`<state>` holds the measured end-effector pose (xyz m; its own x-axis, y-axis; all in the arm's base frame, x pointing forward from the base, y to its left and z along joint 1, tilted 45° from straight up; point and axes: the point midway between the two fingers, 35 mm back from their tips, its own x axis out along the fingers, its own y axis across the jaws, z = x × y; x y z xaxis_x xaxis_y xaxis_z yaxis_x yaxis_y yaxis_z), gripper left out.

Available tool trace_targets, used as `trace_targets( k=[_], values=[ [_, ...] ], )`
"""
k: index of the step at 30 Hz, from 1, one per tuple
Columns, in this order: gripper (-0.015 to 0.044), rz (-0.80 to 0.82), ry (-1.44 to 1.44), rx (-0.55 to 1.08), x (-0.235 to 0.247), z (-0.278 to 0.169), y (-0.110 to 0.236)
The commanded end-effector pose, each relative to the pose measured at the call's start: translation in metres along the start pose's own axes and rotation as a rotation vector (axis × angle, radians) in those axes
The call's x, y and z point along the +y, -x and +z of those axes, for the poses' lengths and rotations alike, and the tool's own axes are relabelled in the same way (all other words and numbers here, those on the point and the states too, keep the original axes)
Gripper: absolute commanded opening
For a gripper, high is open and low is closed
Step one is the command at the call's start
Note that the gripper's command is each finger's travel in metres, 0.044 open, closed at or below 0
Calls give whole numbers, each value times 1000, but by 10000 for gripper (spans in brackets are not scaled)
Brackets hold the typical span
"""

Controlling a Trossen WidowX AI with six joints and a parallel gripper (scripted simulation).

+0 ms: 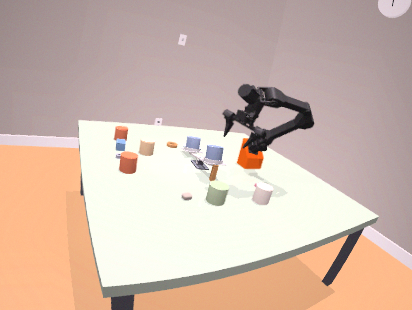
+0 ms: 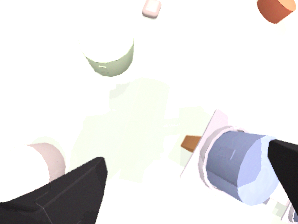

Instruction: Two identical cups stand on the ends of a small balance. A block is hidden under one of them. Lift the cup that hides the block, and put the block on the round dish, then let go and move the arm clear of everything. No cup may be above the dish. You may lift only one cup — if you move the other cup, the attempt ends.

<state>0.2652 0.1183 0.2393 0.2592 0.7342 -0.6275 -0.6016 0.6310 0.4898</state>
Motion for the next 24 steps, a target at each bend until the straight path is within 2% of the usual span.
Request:
trace_targets(
  k=[1,12,20,24],
  values=[
    [440,-47,-115,-24,-43,-26,15],
    [440,-144,-398,-165,-111,-107,59],
    [440,-195,-586,-329,-127,-164,82],
    [440,-199,-601,-345,-128,-169,84]
  ],
)
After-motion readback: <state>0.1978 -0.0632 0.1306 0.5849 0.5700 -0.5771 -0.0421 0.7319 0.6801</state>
